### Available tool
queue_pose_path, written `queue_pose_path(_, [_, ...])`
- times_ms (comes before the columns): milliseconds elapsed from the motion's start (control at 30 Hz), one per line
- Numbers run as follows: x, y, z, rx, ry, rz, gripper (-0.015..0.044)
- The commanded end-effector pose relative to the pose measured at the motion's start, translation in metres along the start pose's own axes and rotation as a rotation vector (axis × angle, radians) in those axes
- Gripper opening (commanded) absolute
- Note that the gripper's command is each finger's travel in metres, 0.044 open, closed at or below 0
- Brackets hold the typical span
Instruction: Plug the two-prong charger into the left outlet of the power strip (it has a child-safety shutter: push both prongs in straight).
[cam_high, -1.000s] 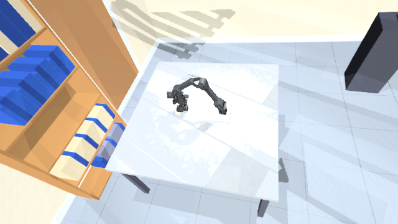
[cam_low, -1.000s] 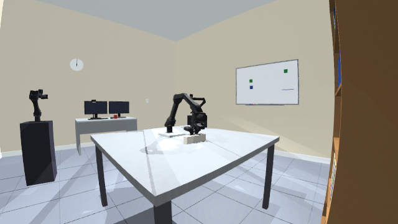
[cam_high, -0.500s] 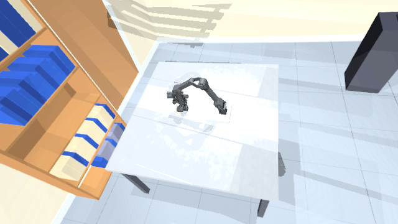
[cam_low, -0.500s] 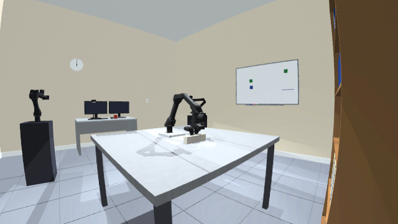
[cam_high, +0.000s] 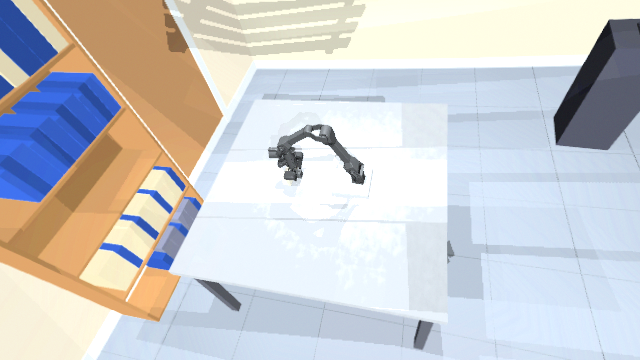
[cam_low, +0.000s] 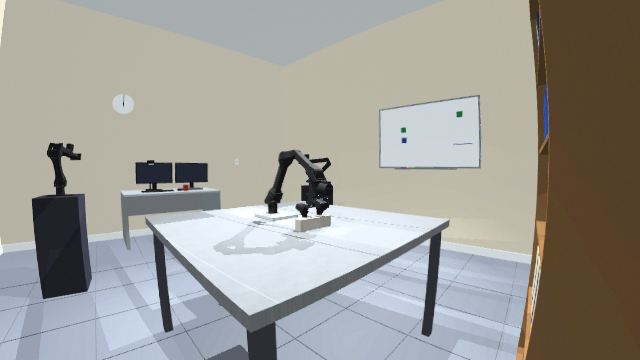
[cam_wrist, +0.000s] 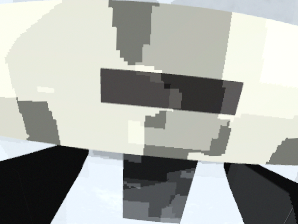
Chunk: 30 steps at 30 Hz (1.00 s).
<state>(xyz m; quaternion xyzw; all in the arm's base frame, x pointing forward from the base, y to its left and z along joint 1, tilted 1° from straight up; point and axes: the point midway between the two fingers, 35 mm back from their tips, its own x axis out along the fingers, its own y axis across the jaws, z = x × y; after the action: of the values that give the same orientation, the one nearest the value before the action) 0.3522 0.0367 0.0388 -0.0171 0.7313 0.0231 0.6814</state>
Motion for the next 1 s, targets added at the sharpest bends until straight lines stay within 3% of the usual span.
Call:
queue_pose_path(0, [-0.0002,0.0000,-0.0005,0.000,-0.004,0.000,0.0440])
queue_pose_path(967, [0.0007,0.0001,-0.0078,0.000,-0.020,0.003,0.0440])
